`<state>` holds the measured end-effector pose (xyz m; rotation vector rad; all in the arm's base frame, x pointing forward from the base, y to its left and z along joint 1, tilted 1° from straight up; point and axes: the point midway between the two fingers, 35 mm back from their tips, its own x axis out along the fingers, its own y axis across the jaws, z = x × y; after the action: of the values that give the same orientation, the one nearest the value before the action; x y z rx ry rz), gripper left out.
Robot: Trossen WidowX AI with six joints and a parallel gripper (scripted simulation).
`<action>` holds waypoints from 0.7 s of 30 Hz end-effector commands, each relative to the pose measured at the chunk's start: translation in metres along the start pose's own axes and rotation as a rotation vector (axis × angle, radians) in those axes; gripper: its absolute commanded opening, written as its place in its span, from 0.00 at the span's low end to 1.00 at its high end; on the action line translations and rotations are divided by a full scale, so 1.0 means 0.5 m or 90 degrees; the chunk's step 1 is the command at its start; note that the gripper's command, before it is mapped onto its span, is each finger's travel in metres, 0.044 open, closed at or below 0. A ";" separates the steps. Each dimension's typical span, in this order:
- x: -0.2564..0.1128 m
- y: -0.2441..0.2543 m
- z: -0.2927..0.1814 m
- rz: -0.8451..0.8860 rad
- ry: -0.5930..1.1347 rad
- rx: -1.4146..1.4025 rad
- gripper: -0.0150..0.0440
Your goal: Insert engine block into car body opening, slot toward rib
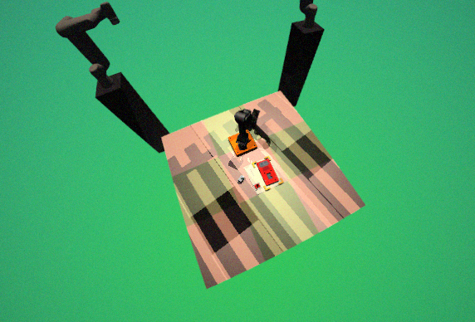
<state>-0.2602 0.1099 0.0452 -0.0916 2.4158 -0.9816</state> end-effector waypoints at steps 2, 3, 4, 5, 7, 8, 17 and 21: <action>0.001 0.001 0.000 0.002 -0.002 0.014 1.00; 0.002 0.001 -0.001 0.004 -0.004 0.032 1.00; 0.003 0.002 -0.002 0.007 -0.006 0.054 1.00; 0.005 0.003 -0.002 0.010 -0.009 0.076 1.00; 0.007 0.004 -0.004 0.016 -0.013 0.119 1.00; 0.009 0.005 -0.005 0.019 -0.015 0.141 1.00; 0.020 0.010 -0.010 0.051 -0.030 0.336 1.00; 0.025 0.012 -0.012 0.068 -0.034 0.422 1.00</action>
<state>-0.2695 0.1131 0.0386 0.1912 1.9808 -1.5645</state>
